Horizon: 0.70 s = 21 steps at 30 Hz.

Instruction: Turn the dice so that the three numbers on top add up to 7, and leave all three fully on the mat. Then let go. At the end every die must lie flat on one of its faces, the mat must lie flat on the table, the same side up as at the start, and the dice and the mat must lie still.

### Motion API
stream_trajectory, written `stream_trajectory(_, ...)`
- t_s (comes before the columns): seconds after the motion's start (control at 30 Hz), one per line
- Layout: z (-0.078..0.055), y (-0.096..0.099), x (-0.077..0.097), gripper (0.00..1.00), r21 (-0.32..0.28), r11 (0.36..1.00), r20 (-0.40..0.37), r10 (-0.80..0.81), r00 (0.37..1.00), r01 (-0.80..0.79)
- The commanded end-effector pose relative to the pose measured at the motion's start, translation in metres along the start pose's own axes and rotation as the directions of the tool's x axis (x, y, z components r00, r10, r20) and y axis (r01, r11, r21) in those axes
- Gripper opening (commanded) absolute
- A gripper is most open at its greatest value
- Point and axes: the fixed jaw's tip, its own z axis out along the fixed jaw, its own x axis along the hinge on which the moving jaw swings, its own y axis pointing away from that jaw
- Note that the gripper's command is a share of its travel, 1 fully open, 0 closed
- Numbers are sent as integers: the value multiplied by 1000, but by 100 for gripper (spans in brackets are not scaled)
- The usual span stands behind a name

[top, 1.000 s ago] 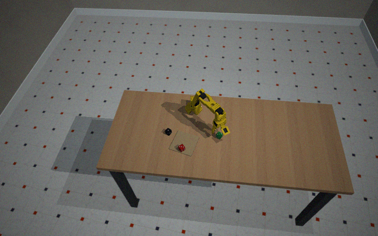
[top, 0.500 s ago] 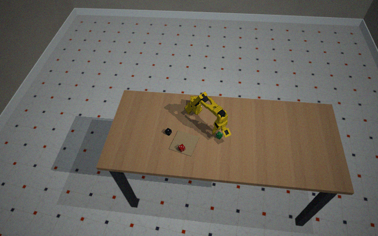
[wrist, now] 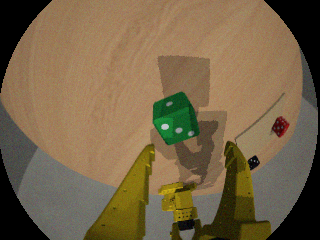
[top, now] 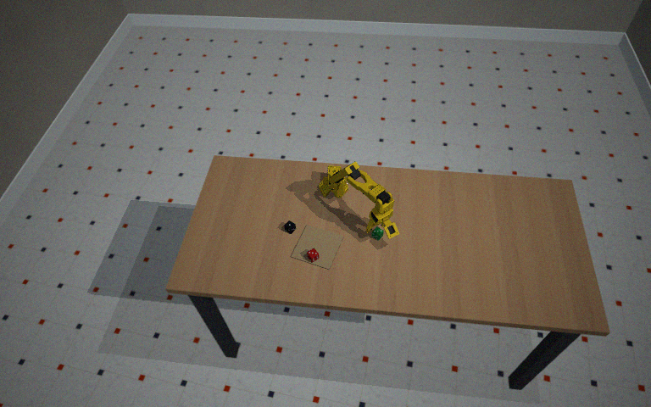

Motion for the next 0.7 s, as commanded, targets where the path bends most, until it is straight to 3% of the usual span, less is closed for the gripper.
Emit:
stream_trajectory(0.0, -9, 3, -3, 35, -9, 1000, 39, -22, 999, 22)
stream_trajectory(0.67, -6, 3, 0, 35, -4, 1000, 16, -22, 1000, 22)
